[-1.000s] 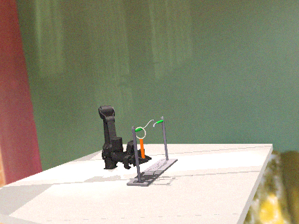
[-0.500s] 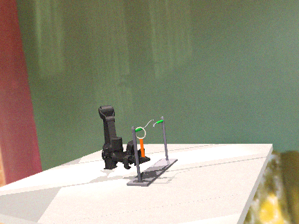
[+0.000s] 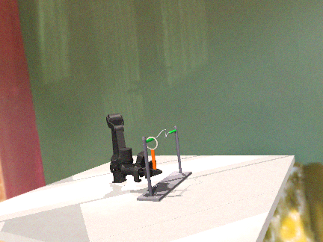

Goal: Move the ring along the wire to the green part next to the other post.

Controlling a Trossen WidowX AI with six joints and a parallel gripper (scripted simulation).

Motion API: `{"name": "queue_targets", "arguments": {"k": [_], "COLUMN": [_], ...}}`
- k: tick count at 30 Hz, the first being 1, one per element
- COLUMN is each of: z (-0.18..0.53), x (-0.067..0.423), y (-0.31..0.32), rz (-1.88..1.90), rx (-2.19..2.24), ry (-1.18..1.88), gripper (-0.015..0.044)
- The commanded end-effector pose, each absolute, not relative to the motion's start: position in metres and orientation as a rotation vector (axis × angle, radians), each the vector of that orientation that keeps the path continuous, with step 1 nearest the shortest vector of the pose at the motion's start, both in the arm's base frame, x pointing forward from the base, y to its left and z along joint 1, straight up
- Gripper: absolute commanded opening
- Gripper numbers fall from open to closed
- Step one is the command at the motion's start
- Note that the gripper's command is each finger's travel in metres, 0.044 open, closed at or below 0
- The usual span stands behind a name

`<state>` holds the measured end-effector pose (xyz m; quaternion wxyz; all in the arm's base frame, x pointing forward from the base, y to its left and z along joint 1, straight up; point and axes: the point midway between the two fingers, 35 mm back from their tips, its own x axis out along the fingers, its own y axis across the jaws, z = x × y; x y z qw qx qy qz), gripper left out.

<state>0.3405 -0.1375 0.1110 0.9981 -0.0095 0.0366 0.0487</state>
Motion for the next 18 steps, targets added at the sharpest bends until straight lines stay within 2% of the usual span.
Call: {"name": "queue_targets", "arguments": {"k": [1,18], "z": [0.117,0.128], "x": [0.341,0.341], "y": [-0.139,-0.140], "rz": [0.096,0.093], "rx": [-0.022,-0.020], "ry": [0.072,0.071], "gripper": [-0.0150,-0.0150]}}
